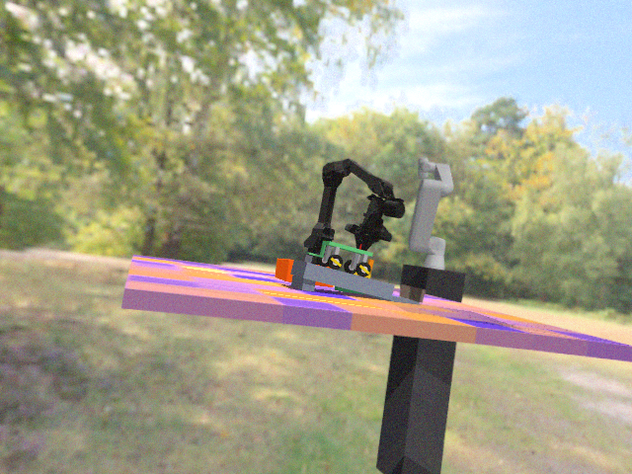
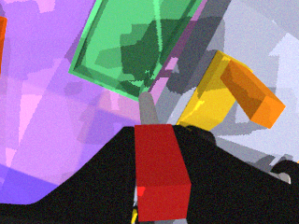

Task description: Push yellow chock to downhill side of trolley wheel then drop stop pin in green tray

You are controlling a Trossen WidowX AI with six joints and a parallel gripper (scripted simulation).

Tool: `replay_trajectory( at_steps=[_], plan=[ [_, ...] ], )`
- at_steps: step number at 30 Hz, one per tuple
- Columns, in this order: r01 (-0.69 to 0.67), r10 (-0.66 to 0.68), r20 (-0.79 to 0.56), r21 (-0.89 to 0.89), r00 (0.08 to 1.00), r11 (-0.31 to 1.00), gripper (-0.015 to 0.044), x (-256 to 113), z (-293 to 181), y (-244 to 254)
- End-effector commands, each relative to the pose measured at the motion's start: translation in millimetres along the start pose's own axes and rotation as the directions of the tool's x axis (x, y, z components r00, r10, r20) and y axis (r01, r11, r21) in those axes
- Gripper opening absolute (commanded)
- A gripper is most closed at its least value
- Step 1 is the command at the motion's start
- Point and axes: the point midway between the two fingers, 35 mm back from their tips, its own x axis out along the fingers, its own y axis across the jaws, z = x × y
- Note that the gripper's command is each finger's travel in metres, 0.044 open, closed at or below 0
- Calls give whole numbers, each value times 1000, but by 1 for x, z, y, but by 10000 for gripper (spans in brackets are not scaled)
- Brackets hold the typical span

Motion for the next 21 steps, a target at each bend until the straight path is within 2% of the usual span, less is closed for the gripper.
replay_trajectory(
  at_steps=[1,11,21],
  plan=[
    [18,-15,26,-135,1000,991,0,0,-1,0],
    [65,-33,82,-425,996,903,0,0,-3,1],
    [131,-52,137,-671,989,730,0,0,-5,2]
  ],
)
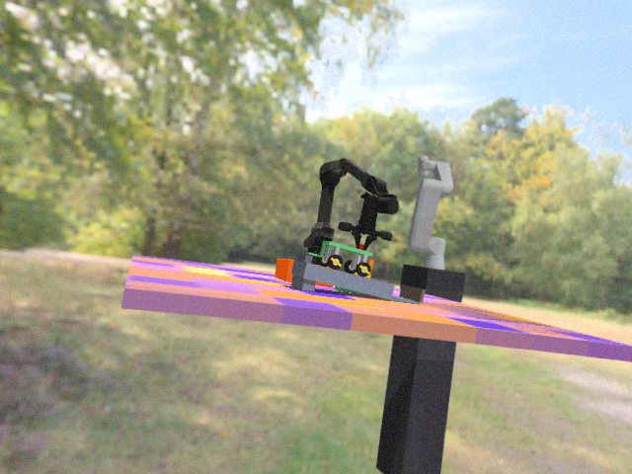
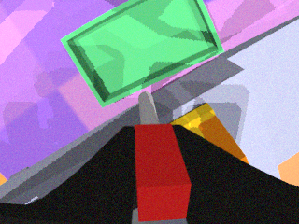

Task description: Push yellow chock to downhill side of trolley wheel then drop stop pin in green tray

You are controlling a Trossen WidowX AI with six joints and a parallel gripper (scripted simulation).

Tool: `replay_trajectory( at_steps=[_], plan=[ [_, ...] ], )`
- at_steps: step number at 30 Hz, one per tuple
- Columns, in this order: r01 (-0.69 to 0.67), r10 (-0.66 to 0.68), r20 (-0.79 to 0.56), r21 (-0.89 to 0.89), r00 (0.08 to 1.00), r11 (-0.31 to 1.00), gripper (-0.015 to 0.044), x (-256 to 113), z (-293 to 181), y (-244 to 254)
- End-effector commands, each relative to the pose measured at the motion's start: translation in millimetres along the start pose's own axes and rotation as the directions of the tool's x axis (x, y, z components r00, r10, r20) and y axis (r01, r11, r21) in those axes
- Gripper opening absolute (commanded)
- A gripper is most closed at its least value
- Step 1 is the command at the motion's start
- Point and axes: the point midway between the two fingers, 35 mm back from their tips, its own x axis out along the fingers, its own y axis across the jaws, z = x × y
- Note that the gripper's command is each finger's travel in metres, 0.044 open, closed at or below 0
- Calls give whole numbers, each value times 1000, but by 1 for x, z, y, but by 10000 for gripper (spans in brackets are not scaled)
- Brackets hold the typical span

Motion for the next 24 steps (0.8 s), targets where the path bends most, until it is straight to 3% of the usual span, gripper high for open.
replay_trajectory(
  at_steps=[1,10,24],
  plan=[
    [28,-26,14,-137,1000,990,0,-1,0,0],
    [78,-69,38,-382,997,921,0,-1,-2,2],
    [87,-73,49,-435,996,896,0,13,9,6]
  ],
)
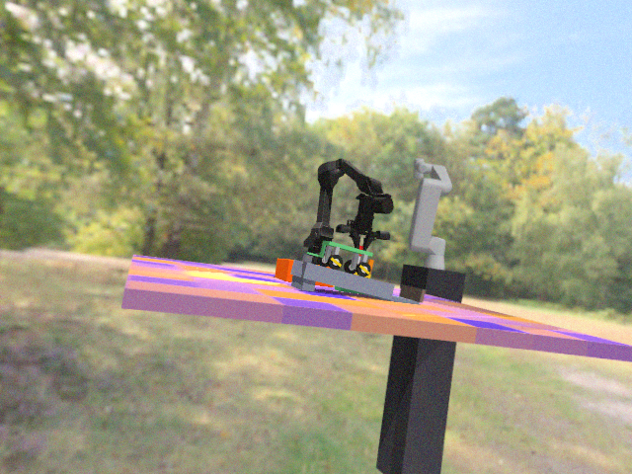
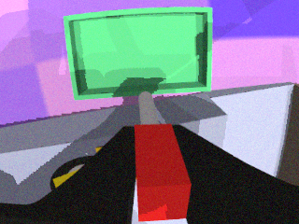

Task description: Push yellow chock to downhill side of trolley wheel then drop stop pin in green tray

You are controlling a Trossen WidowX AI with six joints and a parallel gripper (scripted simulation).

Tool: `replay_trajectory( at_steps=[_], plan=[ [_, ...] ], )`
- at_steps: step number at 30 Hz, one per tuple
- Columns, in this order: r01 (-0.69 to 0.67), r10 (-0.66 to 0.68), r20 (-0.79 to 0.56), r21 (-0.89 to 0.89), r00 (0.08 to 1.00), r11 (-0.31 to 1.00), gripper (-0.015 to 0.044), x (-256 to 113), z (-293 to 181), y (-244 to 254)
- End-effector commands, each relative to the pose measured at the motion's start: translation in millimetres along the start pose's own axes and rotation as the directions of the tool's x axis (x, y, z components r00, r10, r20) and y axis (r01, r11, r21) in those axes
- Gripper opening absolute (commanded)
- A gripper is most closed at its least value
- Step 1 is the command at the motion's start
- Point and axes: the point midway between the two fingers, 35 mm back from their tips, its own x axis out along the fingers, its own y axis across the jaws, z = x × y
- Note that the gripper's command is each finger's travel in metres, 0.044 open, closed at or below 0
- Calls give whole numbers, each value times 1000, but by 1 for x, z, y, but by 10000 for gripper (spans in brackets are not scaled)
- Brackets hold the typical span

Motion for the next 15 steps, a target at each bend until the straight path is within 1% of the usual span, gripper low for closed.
replay_trajectory(
  at_steps=[1,7,15],
  plan=[
    [8,-8,7,-43,1000,999,0,10,9,1],
    [14,-14,10,-56,1000,998,0,14,11,1],
    [154,-154,20,-53,988,987,0,33,11,-4]
  ],
)
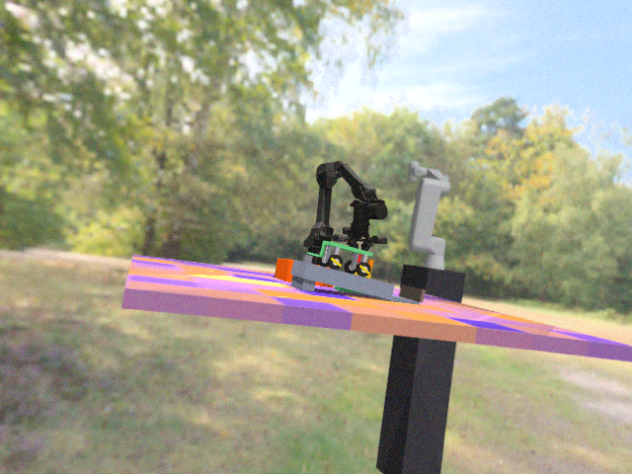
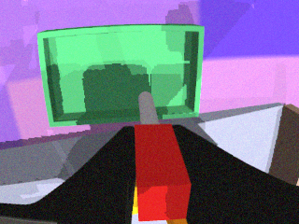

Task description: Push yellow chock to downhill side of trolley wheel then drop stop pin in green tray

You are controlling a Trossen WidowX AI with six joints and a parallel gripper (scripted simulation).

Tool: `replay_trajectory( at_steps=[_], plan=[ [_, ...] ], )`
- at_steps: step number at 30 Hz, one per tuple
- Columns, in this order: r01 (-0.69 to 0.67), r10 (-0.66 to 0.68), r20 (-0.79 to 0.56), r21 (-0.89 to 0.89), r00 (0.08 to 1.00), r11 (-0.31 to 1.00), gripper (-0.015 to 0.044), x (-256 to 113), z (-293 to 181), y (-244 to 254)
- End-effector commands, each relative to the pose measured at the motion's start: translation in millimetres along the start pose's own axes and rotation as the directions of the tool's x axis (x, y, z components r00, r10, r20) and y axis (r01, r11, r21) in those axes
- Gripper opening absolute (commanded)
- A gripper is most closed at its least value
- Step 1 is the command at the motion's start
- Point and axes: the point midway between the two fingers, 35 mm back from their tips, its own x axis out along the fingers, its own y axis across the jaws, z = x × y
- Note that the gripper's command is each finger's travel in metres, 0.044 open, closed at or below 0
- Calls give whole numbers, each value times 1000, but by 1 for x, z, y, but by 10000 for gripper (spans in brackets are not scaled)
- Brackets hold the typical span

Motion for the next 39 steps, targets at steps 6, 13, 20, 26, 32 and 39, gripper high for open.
replay_trajectory(
  at_steps=[6,13,20,26,32,39],
  plan=[
    [83,-83,-1,-8,997,997,0,27,1,-9],
    [85,-85,0,-8,996,996,0,48,1,-18],
    [85,-85,0,-8,996,996,0,55,2,-21],
    [85,-85,0,-8,996,996,157,55,2,-18],
    [84,-84,0,-8,996,996,190,56,1,-14],
    [84,-84,0,-8,996,996,190,58,1,-9]
  ],
)
